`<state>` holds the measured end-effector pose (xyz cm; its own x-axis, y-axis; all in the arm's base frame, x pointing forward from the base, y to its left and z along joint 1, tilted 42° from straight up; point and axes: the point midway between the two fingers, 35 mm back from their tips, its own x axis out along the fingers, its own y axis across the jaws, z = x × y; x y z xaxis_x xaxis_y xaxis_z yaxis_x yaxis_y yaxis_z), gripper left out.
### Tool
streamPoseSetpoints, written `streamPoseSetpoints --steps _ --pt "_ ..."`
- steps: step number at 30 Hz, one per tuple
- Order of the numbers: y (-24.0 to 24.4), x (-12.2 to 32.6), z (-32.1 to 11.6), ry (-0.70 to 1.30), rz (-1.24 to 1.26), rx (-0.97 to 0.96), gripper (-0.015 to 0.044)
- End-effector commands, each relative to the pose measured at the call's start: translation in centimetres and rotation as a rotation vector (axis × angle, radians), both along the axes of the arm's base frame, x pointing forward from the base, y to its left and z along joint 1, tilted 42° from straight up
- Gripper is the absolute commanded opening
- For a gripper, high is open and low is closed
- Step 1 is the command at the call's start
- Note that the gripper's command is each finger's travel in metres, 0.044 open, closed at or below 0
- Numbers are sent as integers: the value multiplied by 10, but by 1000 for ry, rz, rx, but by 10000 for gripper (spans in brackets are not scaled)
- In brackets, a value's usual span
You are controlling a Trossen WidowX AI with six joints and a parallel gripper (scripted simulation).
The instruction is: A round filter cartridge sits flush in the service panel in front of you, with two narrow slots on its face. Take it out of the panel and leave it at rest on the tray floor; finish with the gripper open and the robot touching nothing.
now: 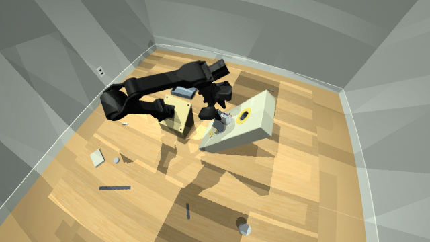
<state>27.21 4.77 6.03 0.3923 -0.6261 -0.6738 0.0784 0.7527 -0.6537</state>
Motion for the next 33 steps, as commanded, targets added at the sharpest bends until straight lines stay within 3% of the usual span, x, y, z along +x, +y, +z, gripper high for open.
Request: streamPoseSetpoints --steps 1,13,15,24,31,33 --pt "-4 1 -5 5 2 -2 305" --pt "-16 8 -16 3 2 -5 305" --pt "-14 7 -13 0 -1 0 252" --pt "-14 7 -13 0 -1 0 192" --pt "-10 13 -8 0 0 -1 8" --pt "-7 18 -4 0 0 -1 0"
